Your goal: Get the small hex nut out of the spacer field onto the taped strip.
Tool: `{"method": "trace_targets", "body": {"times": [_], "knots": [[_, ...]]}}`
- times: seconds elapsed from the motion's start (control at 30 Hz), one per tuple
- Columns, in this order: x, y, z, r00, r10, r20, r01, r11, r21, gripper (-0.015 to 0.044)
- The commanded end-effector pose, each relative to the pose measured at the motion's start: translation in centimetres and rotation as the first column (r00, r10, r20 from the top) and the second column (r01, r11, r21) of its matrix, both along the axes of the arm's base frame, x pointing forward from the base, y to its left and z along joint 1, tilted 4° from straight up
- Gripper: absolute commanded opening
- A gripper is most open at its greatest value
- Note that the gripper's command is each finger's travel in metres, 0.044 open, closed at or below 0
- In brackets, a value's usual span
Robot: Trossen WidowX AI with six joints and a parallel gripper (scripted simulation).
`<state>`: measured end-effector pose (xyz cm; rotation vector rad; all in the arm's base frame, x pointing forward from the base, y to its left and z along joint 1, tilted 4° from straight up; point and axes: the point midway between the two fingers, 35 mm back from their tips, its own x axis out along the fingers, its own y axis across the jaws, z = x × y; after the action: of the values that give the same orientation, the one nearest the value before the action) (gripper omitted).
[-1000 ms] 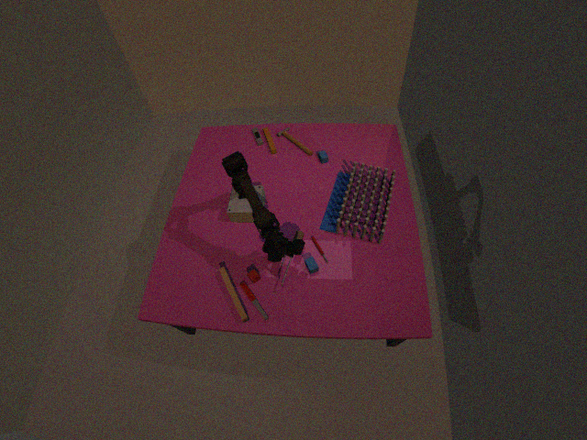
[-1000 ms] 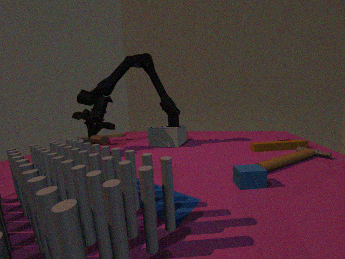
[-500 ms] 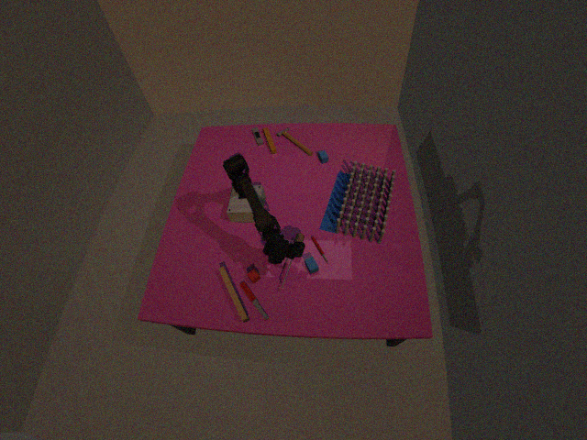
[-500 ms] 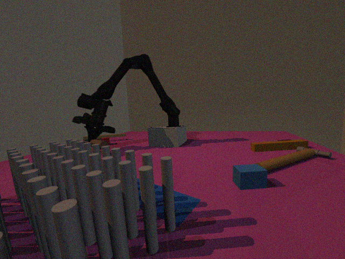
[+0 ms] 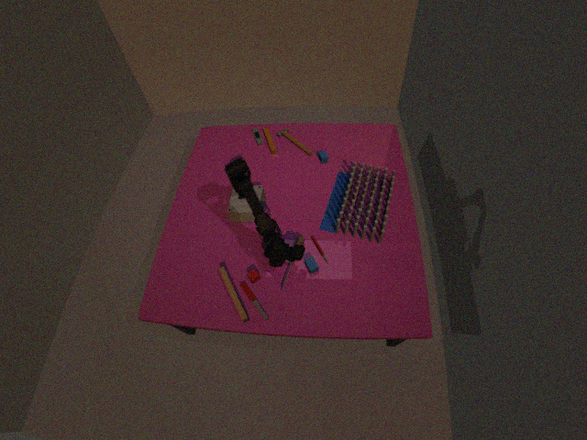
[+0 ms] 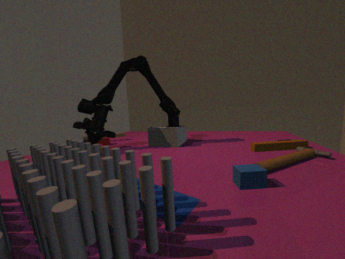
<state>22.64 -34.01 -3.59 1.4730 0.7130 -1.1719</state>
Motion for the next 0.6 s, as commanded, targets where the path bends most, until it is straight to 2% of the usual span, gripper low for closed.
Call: {"method": "trace_targets", "body": {"times": [0.0, 0.57], "knots": [[-0.06, -0.03, -0.67, 1.0, 0.004, 0.001, -0.004, 1.0, -0.001, 0.0], [-0.16, -0.08, -1.55, 1.0, 0.0, 0.017, 0.001, 1.0, -0.005, 0.0]]}}
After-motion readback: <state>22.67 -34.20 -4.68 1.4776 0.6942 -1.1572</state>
